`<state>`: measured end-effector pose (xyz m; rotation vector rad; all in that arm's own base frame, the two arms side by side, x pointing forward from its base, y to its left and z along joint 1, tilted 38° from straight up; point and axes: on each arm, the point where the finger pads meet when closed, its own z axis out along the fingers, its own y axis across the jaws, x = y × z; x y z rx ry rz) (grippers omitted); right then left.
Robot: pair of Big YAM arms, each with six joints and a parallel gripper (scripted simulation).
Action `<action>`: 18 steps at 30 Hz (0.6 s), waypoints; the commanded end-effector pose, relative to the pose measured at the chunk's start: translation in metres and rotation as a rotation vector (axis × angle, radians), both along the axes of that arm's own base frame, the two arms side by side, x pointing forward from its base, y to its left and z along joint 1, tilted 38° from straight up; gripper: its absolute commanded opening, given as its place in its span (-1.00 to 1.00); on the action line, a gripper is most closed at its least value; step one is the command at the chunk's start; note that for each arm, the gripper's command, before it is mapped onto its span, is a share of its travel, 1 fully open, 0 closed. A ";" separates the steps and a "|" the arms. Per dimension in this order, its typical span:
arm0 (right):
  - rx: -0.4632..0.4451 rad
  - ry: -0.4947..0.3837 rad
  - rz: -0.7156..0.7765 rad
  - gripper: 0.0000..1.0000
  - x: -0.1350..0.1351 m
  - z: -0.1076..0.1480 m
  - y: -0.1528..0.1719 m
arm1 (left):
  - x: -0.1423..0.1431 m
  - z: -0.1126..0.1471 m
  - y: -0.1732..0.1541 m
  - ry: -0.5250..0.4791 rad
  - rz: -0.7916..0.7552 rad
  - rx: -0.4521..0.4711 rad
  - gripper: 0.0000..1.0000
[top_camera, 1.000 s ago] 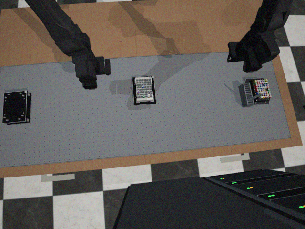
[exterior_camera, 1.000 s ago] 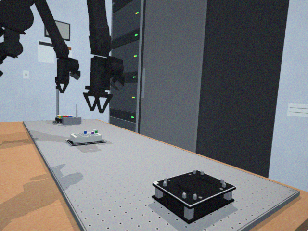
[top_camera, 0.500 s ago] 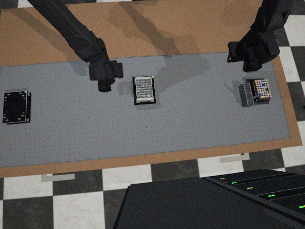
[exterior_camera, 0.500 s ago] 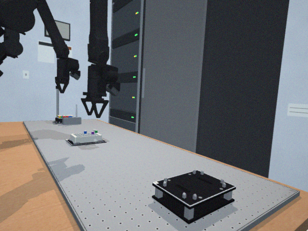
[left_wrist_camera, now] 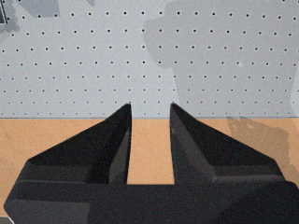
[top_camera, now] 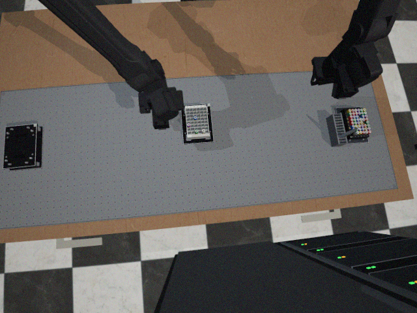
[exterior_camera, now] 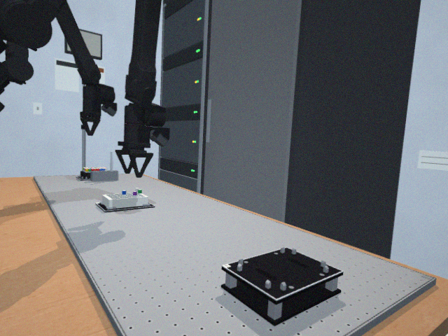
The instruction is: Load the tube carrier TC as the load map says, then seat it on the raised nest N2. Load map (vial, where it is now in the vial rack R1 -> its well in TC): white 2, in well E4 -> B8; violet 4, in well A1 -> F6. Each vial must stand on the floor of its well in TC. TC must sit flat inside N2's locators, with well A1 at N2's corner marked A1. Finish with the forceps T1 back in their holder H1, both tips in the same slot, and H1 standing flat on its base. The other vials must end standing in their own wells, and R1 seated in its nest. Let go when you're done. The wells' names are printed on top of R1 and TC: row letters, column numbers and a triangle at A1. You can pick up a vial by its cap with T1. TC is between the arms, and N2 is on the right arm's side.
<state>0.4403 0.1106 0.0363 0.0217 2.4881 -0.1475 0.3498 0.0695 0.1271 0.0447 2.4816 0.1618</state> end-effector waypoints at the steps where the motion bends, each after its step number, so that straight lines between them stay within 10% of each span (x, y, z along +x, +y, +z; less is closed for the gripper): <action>1: 0.026 -0.028 -0.007 1.00 0.014 0.001 0.021 | 0.005 0.010 0.000 -0.020 0.004 0.003 -0.51; 18: 0.027 -0.026 -0.006 1.00 0.036 -0.023 0.073 | 0.005 0.010 0.000 -0.020 0.004 0.003 -0.51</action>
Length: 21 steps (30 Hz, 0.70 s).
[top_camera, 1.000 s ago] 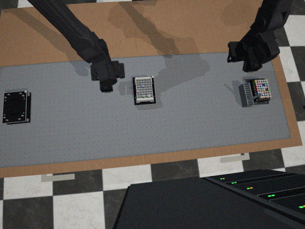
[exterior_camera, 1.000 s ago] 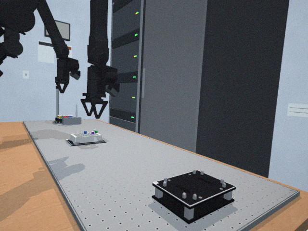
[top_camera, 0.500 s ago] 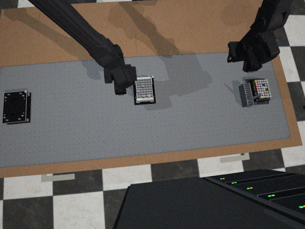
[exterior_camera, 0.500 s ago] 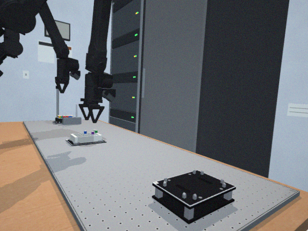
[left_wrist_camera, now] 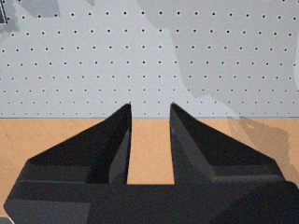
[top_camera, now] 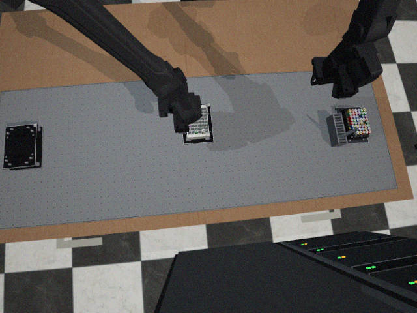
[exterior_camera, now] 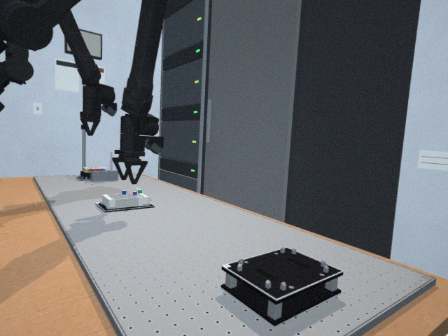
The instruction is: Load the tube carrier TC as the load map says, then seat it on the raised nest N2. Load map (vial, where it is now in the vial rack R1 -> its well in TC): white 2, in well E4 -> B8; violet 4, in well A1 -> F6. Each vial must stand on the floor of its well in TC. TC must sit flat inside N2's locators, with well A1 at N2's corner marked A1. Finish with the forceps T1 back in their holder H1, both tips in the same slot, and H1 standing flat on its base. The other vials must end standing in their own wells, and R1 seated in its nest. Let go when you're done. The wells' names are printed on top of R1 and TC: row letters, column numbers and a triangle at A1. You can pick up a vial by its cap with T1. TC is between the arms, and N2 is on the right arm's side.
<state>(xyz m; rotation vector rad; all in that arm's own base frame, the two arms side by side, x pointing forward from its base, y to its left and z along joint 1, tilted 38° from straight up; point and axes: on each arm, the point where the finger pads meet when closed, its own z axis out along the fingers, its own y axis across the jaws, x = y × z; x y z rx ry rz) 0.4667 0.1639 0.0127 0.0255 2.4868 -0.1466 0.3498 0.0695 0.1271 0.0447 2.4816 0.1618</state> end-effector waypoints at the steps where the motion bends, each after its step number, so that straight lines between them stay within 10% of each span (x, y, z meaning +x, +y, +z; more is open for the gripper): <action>1: 0.025 -0.025 -0.003 1.00 0.010 0.001 0.019 | 0.005 0.010 0.000 -0.020 0.004 0.003 -0.51; 21: 0.030 -0.029 -0.023 1.00 0.033 -0.007 0.056 | 0.005 0.010 0.000 -0.020 0.004 0.003 -0.51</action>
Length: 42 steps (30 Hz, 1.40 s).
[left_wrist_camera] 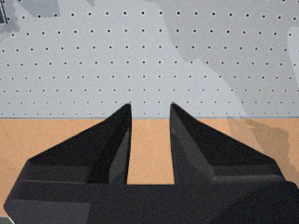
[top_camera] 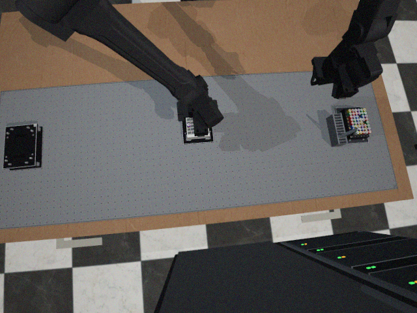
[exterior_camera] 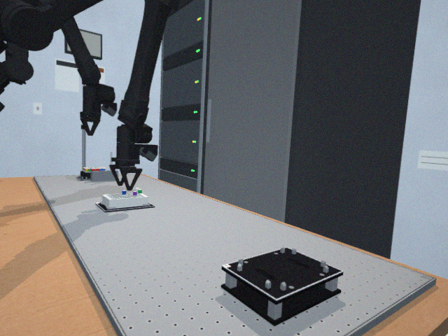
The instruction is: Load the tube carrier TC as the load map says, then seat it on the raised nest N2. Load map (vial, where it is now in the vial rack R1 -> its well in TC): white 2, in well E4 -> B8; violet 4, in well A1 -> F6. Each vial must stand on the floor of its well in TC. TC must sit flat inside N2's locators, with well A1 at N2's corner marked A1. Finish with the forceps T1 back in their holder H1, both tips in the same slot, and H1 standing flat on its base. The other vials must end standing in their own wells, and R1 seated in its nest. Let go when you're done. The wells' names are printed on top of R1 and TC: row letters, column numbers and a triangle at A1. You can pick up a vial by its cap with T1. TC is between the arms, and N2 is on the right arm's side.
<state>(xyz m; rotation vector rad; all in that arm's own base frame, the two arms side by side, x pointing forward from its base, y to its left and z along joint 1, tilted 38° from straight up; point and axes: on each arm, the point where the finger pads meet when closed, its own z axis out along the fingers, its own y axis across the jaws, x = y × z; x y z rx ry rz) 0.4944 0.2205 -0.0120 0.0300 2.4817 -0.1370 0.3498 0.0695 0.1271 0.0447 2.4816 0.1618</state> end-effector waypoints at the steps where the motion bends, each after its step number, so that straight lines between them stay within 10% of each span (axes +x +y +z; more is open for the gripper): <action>1: 0.022 -0.023 -0.024 1.00 0.006 0.017 -0.001 | 0.005 0.010 0.000 -0.020 0.004 0.003 -0.51; 42: 0.006 -0.011 -0.013 1.00 0.042 -0.035 -0.009 | 0.005 0.010 0.000 -0.020 0.004 0.003 -0.51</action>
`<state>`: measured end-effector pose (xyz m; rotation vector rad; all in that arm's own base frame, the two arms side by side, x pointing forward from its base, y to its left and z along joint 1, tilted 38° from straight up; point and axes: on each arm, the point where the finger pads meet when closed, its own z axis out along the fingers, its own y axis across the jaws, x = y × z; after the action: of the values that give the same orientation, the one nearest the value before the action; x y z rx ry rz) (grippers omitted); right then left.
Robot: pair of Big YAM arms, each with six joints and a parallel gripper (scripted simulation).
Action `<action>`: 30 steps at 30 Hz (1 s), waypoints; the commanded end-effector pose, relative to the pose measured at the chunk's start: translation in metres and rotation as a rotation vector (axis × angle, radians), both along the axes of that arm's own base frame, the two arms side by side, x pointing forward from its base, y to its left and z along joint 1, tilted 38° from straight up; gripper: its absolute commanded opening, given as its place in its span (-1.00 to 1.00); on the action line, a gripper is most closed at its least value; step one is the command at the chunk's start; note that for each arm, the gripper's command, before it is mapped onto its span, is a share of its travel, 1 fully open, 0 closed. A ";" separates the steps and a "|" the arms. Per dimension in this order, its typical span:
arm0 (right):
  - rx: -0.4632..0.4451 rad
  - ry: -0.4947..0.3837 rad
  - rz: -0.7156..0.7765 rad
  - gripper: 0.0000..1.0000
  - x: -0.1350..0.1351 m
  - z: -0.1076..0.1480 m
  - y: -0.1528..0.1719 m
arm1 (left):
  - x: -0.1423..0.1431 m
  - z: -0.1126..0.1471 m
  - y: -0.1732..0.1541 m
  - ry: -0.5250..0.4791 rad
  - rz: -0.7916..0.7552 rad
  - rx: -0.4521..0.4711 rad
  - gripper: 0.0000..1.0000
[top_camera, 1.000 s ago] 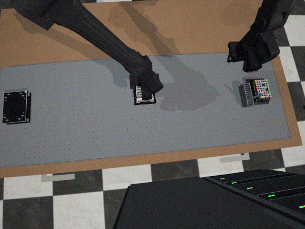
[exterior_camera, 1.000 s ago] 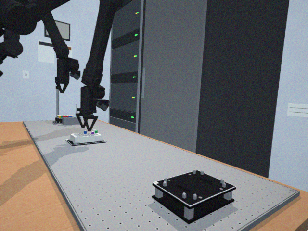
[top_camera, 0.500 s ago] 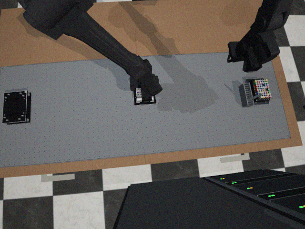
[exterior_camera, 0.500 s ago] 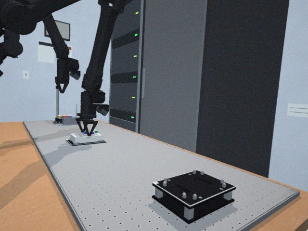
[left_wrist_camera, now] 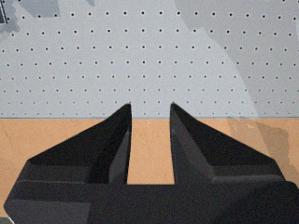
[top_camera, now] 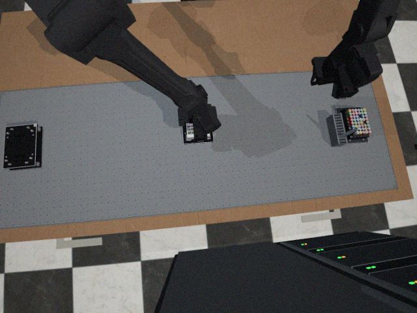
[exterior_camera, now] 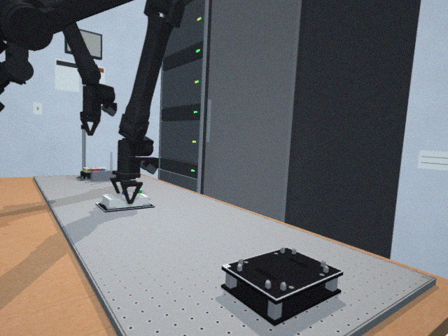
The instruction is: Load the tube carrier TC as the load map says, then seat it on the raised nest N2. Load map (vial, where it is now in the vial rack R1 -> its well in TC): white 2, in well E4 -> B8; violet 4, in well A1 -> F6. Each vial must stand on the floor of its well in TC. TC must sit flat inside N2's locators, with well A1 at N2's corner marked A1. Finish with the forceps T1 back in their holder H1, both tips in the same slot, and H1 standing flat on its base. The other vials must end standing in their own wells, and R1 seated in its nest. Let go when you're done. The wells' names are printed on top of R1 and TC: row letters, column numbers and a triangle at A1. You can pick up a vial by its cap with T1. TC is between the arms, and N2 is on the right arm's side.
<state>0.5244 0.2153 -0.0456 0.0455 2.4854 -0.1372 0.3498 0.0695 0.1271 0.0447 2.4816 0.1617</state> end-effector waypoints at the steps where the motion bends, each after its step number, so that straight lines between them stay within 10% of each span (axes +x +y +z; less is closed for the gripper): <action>1: 0.002 -0.015 -0.002 1.00 0.012 -0.001 -0.004 | 0.005 0.010 0.000 -0.020 0.004 0.003 -0.51; 30: 0.007 -0.015 0.005 0.77 0.005 0.004 0.002 | 0.005 0.010 0.000 -0.020 0.004 0.003 -0.51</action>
<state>0.5269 0.2147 -0.0458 0.0459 2.4814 -0.1368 0.3498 0.0695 0.1271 0.0447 2.4816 0.1617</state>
